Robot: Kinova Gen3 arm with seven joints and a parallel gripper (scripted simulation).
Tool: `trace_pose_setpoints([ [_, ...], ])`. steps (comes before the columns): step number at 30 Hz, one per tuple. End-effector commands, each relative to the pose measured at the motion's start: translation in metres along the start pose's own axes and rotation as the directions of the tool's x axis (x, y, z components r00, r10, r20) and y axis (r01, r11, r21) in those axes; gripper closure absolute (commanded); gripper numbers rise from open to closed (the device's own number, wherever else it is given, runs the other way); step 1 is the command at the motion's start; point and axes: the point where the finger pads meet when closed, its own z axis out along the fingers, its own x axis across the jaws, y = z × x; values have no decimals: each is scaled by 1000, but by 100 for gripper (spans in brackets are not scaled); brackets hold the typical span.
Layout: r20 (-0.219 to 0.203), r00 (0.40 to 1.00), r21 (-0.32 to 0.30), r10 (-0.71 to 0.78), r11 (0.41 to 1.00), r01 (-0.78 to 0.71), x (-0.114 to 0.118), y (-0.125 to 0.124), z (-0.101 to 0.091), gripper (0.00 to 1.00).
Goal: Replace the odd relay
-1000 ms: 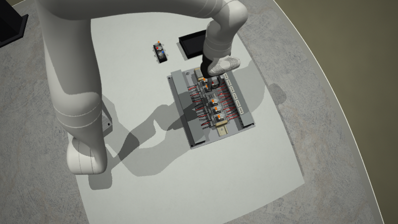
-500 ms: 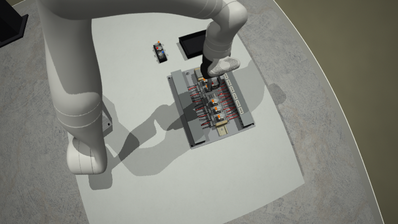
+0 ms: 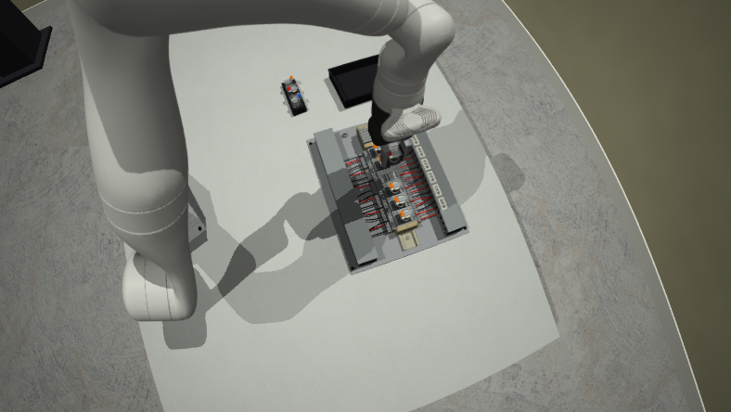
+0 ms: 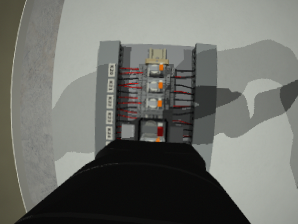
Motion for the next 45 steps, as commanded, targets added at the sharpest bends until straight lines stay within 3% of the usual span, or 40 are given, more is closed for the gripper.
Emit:
trace_pose_setpoints([
  [1,1,1000,-1,0,1000,0,-1,4,0,100],
  [45,1,1000,-4,1,1000,-1,-28,157,19,100],
])
